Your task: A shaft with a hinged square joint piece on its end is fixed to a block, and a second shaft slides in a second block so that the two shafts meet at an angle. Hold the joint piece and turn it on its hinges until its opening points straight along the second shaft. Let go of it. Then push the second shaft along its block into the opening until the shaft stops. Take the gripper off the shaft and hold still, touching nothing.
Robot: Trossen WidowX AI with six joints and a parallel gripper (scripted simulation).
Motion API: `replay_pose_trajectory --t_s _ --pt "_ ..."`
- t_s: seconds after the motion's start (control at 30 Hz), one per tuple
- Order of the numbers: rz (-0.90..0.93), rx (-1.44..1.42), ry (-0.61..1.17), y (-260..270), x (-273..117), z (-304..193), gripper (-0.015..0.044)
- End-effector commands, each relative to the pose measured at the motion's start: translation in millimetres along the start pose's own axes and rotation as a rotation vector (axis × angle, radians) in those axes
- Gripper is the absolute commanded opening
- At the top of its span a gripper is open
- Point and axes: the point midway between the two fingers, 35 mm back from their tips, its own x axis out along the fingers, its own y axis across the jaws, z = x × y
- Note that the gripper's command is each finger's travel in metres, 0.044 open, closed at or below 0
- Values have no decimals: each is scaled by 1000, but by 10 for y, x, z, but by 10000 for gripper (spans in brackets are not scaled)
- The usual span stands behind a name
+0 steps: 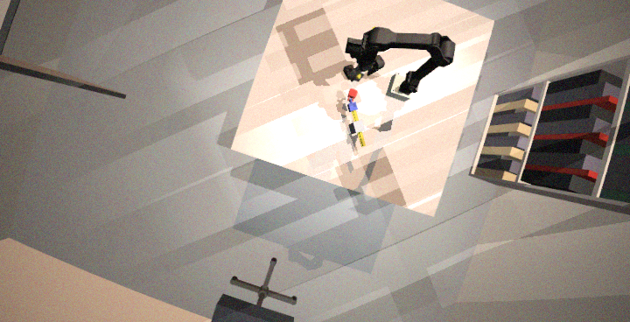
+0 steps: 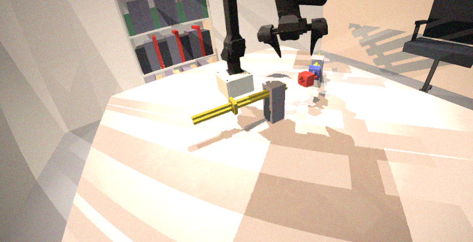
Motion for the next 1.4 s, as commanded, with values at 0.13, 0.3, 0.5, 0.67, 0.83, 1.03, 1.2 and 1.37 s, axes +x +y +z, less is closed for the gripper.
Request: replay_pose_trajectory --t_s 0.13,0.3,0.5,0.67,0.83,1.03,1.2,1.37 --pt "63 282 79 -131 70 129 440" --pt "101 444 126 -203 96 203 440" --pt "145 635 186 -290 121 286 440" --pt "163 714 213 -326 130 320 440" --pt "163 714 213 -326 130 320 440" --pt "165 693 203 -337 124 346 440" --pt "172 542 132 -423 77 535 440" --pt "165 386 61 -527 25 726 440"
